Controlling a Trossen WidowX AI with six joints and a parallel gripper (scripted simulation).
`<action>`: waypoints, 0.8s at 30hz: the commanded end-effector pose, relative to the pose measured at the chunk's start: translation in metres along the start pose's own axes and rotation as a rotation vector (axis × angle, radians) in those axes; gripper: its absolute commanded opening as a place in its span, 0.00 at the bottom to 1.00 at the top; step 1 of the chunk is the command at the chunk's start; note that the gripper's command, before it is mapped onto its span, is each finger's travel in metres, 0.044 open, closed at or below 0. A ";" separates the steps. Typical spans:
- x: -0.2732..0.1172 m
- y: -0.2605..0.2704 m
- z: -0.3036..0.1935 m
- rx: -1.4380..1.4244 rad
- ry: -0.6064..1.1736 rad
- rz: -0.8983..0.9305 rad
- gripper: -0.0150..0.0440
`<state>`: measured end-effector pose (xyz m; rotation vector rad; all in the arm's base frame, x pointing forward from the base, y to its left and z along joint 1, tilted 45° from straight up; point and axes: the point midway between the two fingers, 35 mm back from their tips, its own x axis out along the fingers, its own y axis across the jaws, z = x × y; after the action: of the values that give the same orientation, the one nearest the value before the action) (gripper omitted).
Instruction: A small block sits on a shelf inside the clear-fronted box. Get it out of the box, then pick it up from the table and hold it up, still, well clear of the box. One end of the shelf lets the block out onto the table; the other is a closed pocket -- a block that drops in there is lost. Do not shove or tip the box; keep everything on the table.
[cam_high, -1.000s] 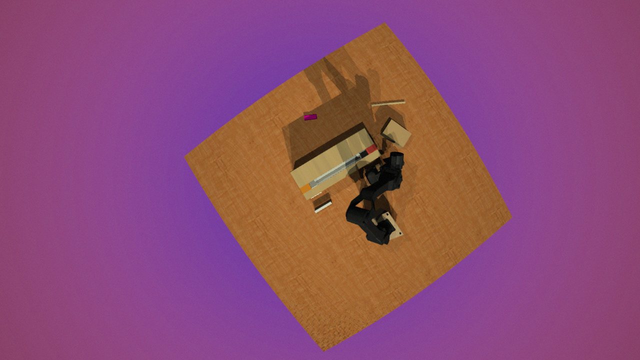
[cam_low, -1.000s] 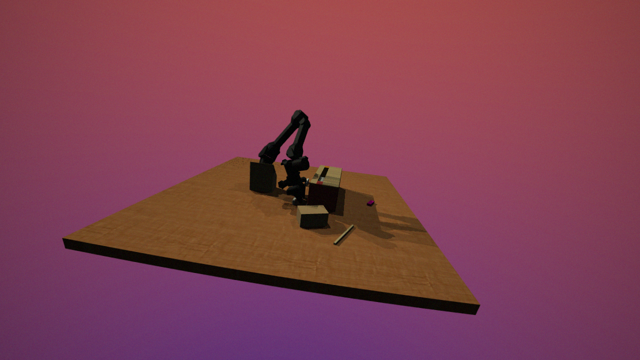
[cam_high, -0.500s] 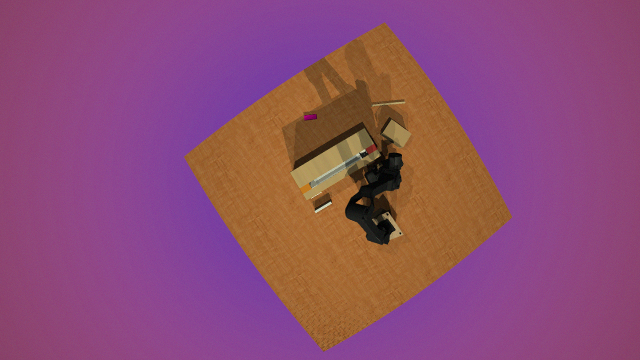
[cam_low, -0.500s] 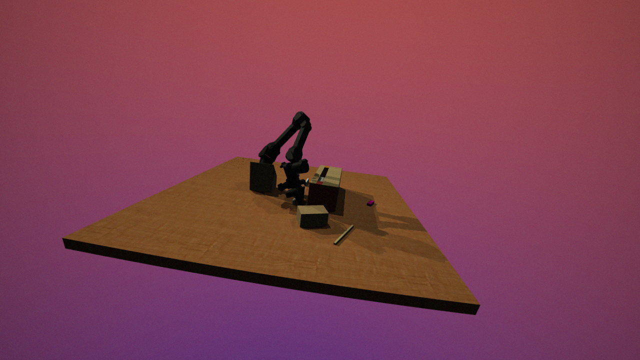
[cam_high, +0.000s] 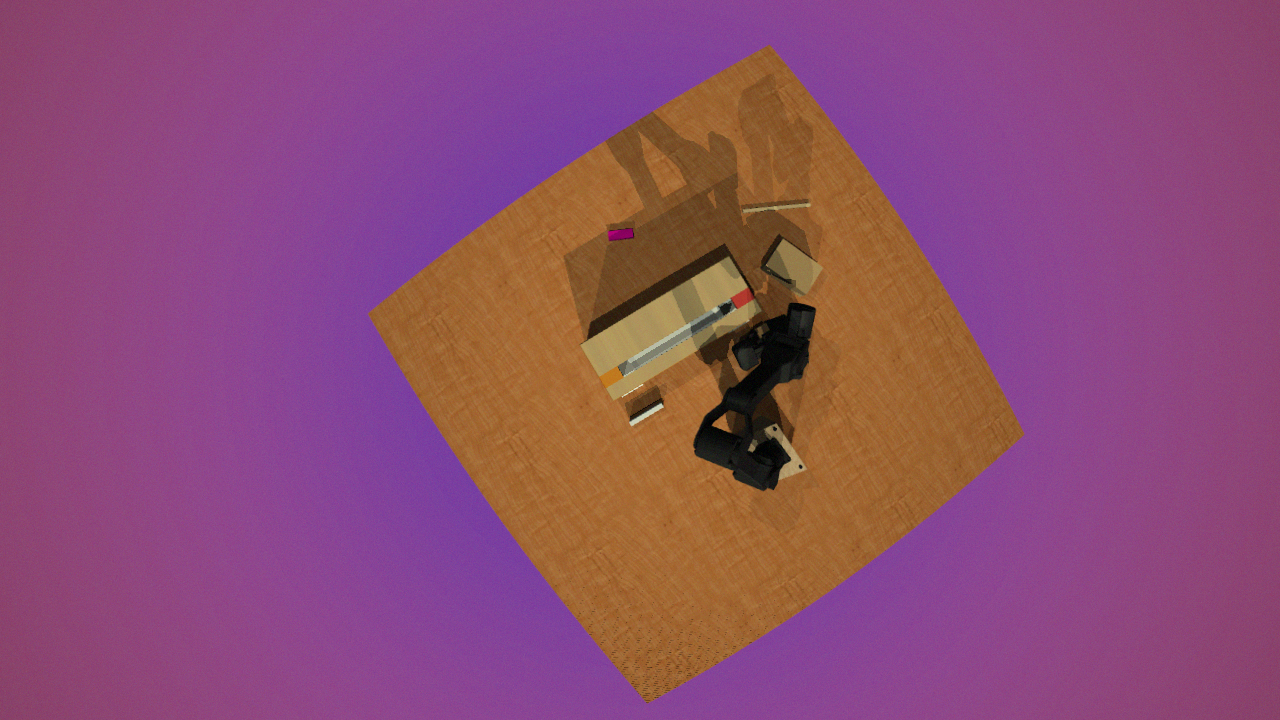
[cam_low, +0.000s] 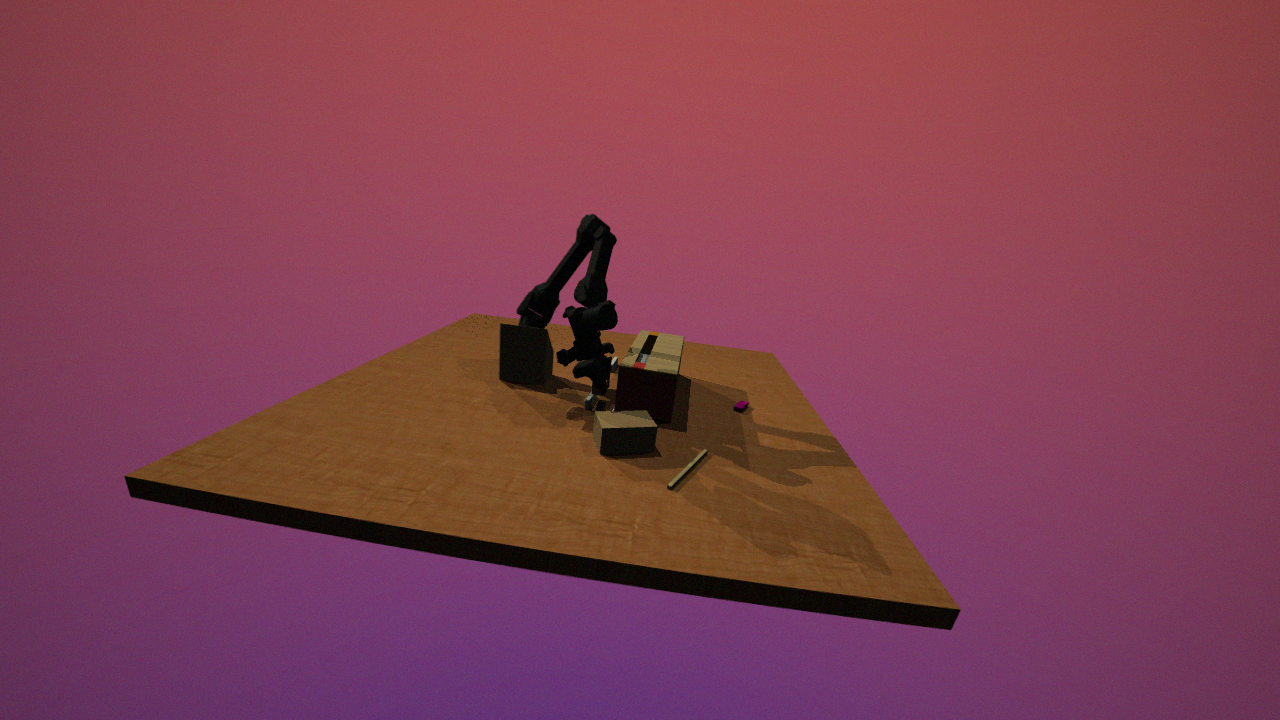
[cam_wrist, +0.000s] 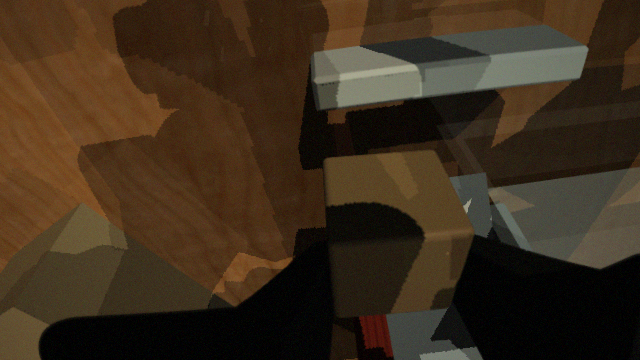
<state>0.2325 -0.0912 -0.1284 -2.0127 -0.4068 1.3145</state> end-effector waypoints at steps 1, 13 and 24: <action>-0.016 0.000 -0.006 -0.008 0.001 0.006 0.25; -0.054 -0.001 -0.022 0.154 0.025 0.088 0.25; -0.100 -0.008 -0.032 0.355 0.067 0.185 0.25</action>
<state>0.2207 -0.1494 -0.0567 -1.8448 -0.0199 1.3245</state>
